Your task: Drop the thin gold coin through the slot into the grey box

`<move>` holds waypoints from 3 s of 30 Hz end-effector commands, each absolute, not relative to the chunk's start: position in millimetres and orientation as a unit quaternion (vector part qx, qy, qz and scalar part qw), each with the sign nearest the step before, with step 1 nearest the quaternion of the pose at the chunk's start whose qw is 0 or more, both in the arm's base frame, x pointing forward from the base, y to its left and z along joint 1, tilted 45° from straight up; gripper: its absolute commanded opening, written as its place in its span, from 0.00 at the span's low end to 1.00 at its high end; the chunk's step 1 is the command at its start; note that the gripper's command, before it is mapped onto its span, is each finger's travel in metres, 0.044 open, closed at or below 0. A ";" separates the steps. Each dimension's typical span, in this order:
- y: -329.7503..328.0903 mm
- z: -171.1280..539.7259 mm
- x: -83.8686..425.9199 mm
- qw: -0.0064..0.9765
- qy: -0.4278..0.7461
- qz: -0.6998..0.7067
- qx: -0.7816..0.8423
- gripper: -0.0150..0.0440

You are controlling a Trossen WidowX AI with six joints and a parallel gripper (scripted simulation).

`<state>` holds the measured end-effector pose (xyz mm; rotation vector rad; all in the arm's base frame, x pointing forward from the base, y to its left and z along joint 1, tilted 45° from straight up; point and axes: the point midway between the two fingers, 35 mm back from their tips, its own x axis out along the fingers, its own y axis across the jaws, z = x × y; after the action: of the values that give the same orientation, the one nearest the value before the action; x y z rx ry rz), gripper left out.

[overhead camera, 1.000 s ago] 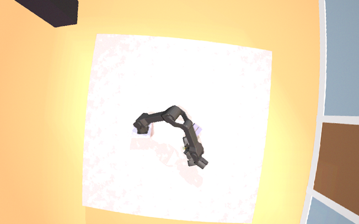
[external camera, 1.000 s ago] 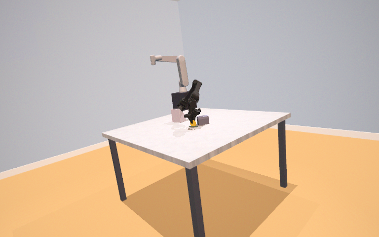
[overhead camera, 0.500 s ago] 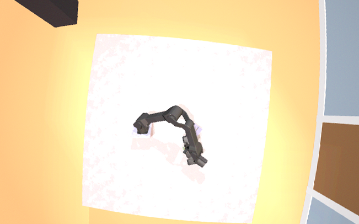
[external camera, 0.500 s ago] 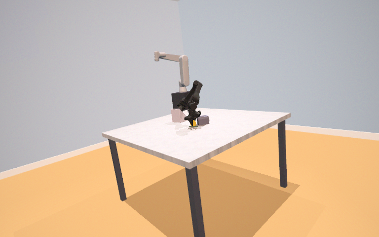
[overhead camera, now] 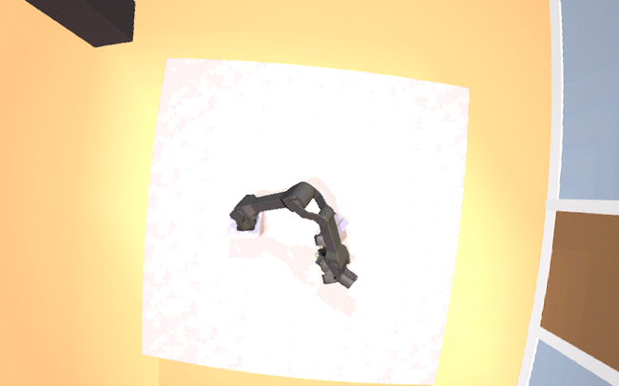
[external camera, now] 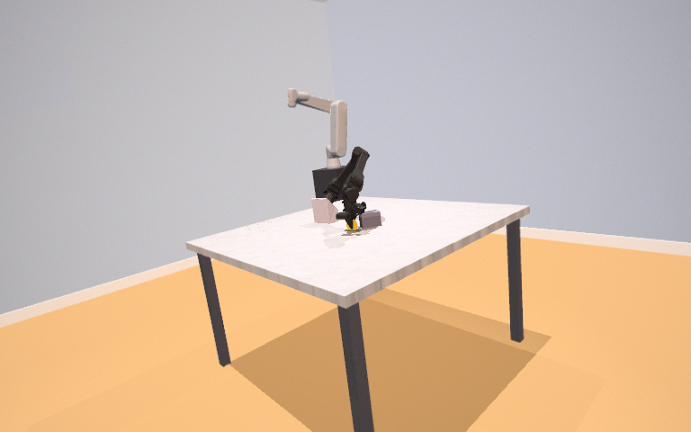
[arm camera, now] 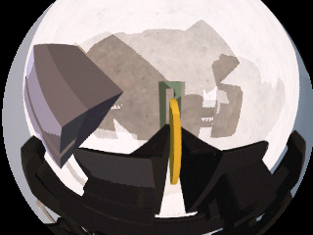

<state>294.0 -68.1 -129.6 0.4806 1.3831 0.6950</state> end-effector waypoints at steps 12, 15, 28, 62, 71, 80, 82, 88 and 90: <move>-90.4 -109.3 295.8 0.690 0.618 0.308 0.217 0.25; -95.9 -104.1 295.7 0.690 0.618 0.308 0.217 0.25; -119.1 -80.5 293.3 0.690 0.619 0.308 0.217 0.25; -129.5 -56.2 285.3 0.722 0.483 0.494 -0.020 0.25; -128.8 -55.4 284.8 0.721 0.462 0.514 -0.051 0.25; -121.4 -47.7 291.5 0.723 0.462 0.512 -0.053 0.25; -118.7 -44.7 293.8 0.723 0.462 0.511 -0.053 0.25; -109.3 -34.5 300.5 0.723 0.462 0.511 -0.053 0.25; -106.0 -31.1 302.6 0.723 0.462 0.511 -0.053 0.25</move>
<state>298.2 -111.1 -39.3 -0.1182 1.0255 1.1353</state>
